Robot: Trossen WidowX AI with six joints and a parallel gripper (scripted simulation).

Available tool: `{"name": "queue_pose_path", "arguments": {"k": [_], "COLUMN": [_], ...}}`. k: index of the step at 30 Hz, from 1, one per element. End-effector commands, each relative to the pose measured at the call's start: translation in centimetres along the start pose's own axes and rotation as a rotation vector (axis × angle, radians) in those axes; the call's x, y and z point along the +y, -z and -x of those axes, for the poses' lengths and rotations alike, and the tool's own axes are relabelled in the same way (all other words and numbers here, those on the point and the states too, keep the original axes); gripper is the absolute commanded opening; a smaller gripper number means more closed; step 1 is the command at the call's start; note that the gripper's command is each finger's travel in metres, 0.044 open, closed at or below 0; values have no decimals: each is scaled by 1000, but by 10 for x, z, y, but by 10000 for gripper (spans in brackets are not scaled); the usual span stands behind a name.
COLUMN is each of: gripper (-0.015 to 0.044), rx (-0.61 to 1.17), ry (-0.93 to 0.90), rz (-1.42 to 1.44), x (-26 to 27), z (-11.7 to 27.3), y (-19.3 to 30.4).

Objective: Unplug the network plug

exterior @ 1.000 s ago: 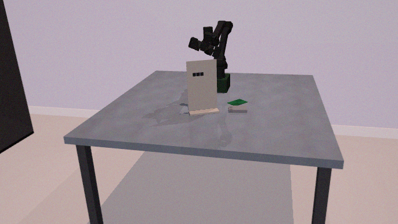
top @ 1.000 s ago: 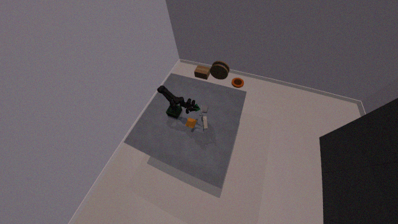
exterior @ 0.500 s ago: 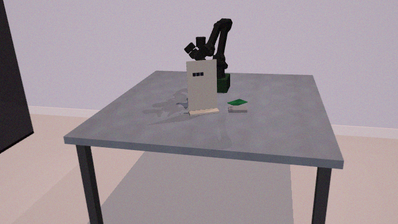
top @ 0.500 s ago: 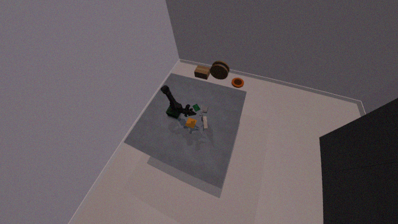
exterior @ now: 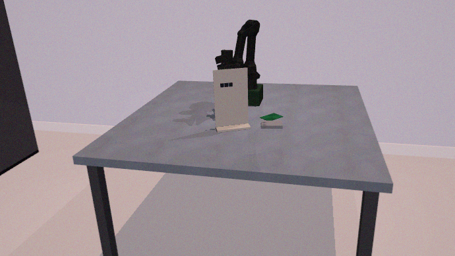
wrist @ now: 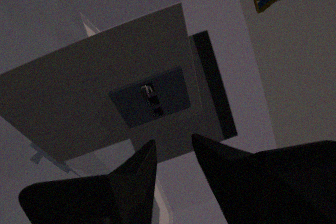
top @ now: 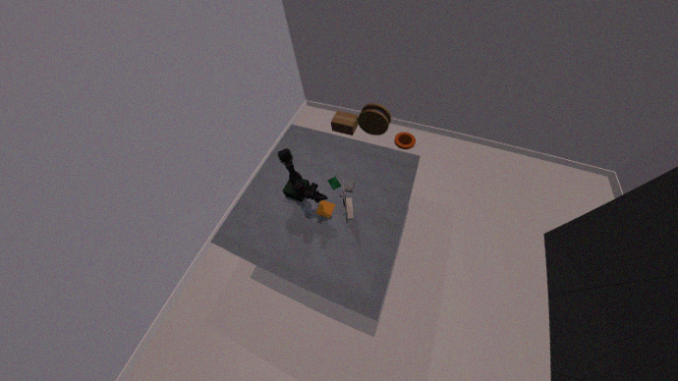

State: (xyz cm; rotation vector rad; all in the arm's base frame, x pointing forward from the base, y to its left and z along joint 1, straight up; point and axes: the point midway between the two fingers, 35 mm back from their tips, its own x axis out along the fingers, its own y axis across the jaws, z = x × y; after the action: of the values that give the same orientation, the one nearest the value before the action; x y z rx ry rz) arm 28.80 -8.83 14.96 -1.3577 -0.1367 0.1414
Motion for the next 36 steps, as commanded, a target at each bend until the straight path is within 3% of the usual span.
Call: {"name": "queue_pose_path", "arguments": {"k": [1,11,36], "gripper": [156,156,156], "rx": [-22,-34,-35], "ry": [-10,-10,-4], "rz": [133,217,216], "x": [14,20,22], "z": [16,24,-38], "y": [-1,-3,-21]}}
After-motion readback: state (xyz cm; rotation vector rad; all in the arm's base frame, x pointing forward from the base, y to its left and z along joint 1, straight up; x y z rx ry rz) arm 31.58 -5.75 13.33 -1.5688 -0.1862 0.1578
